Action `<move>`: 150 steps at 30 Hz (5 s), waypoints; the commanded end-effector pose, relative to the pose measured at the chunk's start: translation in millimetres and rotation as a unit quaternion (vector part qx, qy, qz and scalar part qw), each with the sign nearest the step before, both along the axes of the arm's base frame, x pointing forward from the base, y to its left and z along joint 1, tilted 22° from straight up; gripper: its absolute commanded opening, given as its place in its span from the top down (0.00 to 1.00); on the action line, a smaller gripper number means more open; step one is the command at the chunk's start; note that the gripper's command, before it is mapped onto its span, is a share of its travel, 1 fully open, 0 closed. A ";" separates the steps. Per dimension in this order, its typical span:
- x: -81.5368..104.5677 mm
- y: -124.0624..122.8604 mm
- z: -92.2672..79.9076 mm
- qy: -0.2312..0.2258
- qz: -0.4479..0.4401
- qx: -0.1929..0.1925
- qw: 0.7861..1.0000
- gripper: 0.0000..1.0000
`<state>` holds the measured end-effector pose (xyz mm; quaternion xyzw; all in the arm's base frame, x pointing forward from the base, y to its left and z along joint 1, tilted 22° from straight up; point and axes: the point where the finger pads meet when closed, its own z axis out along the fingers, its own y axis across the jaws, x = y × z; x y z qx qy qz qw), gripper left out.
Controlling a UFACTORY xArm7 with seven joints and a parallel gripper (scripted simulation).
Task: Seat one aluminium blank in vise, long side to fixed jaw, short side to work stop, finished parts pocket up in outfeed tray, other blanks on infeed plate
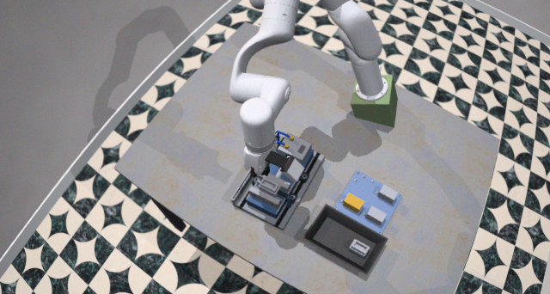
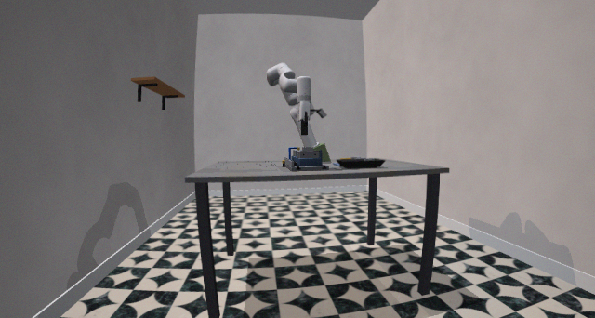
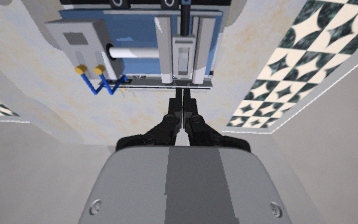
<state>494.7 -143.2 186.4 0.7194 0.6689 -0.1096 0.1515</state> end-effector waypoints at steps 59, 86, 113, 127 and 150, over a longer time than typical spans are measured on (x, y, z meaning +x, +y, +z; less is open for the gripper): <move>2.8 11.6 -12.1 -0.002 0.001 -0.001 1.000 0.31; 4.8 -3.1 -50.0 -0.002 0.001 -0.001 1.000 0.31; 5.4 -8.0 -62.5 -0.002 0.001 -0.001 1.000 0.31; 6.3 -7.9 -62.5 -0.002 0.001 -0.001 1.000 0.31; 7.0 -7.8 -62.5 -0.002 0.001 -0.001 1.000 0.31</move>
